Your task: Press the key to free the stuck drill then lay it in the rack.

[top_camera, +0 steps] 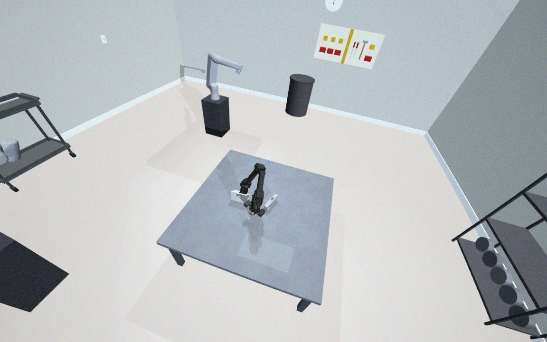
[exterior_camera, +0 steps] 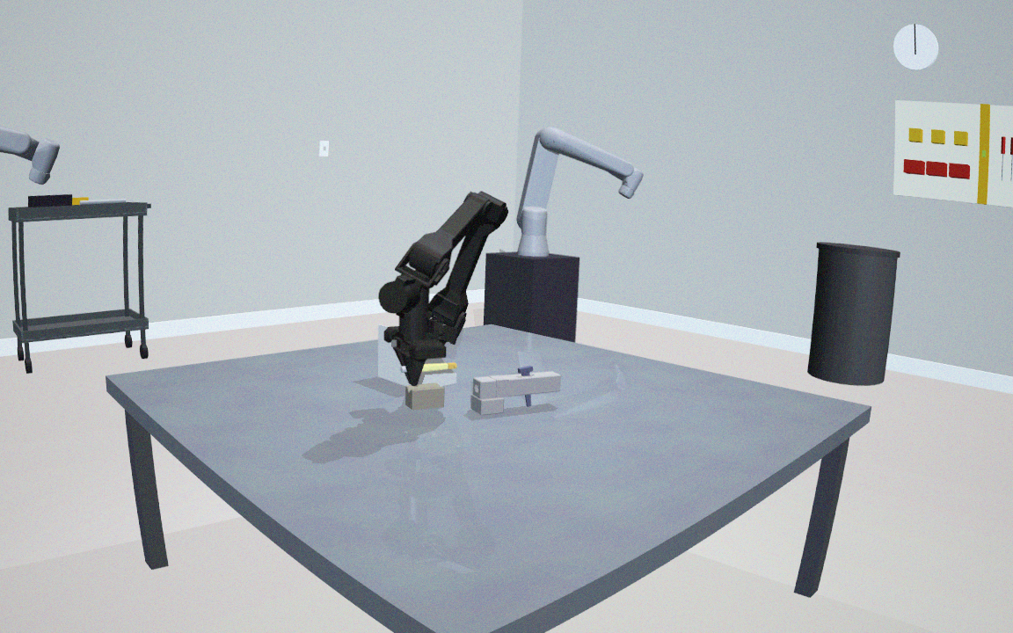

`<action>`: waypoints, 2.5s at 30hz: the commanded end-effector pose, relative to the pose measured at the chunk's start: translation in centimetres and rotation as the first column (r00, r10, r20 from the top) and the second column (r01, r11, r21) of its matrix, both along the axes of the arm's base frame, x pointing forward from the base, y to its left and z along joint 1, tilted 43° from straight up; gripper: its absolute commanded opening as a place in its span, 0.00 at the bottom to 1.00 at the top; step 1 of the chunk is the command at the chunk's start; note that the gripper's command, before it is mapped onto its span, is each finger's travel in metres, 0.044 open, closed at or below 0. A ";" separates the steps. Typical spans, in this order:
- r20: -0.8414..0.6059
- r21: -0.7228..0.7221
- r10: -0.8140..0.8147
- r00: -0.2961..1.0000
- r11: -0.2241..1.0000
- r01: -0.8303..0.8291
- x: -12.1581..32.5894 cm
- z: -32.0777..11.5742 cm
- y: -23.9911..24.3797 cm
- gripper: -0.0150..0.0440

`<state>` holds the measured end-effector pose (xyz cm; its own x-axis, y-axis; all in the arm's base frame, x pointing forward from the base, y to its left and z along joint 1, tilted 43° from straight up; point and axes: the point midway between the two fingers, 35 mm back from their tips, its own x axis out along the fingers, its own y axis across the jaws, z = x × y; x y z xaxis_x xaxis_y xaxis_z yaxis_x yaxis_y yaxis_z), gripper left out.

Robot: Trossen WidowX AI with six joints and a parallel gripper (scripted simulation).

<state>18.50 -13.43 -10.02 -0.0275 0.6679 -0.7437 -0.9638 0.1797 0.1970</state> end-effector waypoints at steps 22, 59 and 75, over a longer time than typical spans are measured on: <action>-0.003 -0.001 0.001 1.000 1.000 -0.001 -4.1 0.1 0.2 0.25; -0.002 0.000 0.001 1.000 1.000 -0.001 -4.2 -3.8 3.6 0.25; -0.004 -0.005 0.002 1.000 1.000 -0.002 -4.3 -3.6 3.2 0.83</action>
<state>14.22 -10.19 -13.68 -0.0314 0.6635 -0.7475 -0.9631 0.1799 0.2001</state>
